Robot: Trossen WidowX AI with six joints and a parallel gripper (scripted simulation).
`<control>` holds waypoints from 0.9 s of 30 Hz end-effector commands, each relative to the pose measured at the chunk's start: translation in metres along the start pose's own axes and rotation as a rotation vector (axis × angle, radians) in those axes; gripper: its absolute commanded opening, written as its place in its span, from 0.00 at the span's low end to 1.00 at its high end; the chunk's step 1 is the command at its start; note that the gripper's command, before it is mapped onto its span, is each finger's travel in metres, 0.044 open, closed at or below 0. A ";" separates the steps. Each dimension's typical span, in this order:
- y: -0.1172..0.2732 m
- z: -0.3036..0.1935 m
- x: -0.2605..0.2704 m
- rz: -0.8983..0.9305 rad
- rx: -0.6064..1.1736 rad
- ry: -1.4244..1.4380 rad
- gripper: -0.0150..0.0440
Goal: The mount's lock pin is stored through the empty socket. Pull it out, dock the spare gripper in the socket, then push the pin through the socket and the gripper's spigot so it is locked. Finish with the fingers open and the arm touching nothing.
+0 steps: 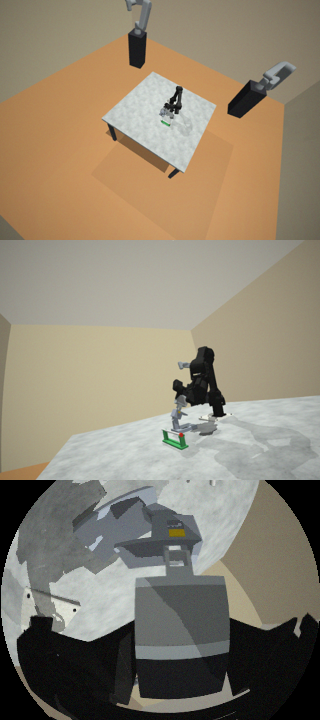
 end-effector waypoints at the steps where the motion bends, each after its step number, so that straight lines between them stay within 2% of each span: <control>1: -0.003 0.005 -0.002 -0.009 0.008 0.008 0.25; 27: -0.018 0.029 -0.004 -0.011 0.007 0.006 0.25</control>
Point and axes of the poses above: the point midway between the two fingers, 35 mm back from their tips, its own y axis back along the fingers, its own x axis across the jaws, z = x × y, the point moved 3 cm from there along y, back along the fingers, and after that the axes turned 6 degrees about y, right-handed, at the moved point
